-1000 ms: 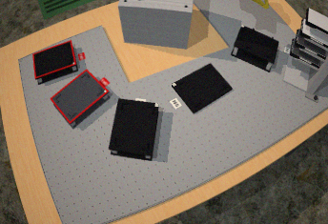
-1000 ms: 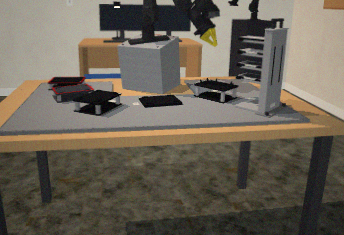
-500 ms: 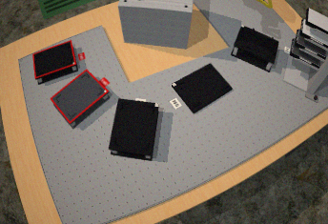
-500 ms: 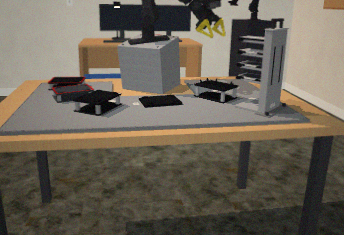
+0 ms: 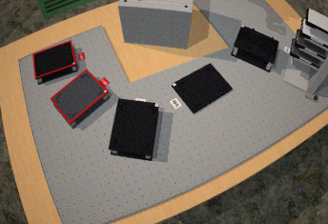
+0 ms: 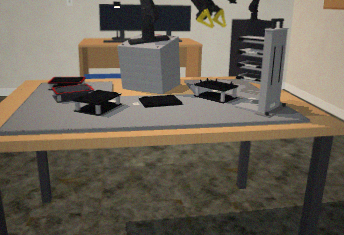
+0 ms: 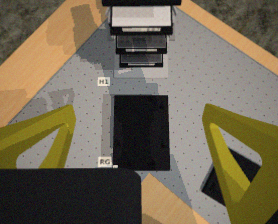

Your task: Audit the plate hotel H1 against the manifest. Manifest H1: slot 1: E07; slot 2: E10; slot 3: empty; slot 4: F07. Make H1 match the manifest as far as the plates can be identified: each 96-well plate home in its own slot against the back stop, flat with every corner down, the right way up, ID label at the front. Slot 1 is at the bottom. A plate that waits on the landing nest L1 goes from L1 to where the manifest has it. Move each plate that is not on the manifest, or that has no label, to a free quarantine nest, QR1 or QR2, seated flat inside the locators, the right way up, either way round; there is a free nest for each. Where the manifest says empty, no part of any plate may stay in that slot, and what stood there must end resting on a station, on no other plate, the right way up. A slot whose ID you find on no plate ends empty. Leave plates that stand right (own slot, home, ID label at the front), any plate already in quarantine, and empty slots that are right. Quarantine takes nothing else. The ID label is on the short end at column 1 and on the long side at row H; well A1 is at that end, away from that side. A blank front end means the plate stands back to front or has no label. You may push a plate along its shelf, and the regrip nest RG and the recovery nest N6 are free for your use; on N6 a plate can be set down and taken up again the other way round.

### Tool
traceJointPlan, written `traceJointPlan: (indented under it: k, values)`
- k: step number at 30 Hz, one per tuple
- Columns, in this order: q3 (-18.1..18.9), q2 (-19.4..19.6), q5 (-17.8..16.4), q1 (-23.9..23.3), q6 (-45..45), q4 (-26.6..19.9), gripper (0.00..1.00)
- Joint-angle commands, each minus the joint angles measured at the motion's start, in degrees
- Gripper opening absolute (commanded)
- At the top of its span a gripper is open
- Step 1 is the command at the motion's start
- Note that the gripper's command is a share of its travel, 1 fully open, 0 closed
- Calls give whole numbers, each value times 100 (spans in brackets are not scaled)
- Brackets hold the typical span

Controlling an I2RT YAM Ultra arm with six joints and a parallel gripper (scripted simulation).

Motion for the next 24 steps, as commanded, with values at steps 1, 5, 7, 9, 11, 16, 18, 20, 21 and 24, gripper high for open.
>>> traceJointPlan:
  k: [1, 5, 7, 9, 11, 16, 18, 20, 21, 24]
  values:
    - [308, -242, 87, 92, 96, -460, 100]
    - [307, -242, 87, 41, 95, -459, 100]
    - [293, -240, 82, 35, 90, -439, 100]
    - [183, -136, 51, 33, 59, -379, 100]
    - [183, -137, 51, 33, 59, -380, 100]
    - [183, -137, 51, 33, 60, -381, 100]
    - [183, -137, 51, 33, 60, -381, 100]
    - [183, -137, 51, 33, 60, -381, 100]
    - [183, -137, 51, 33, 60, -381, 100]
    - [186, -138, 53, 35, 61, -386, 100]
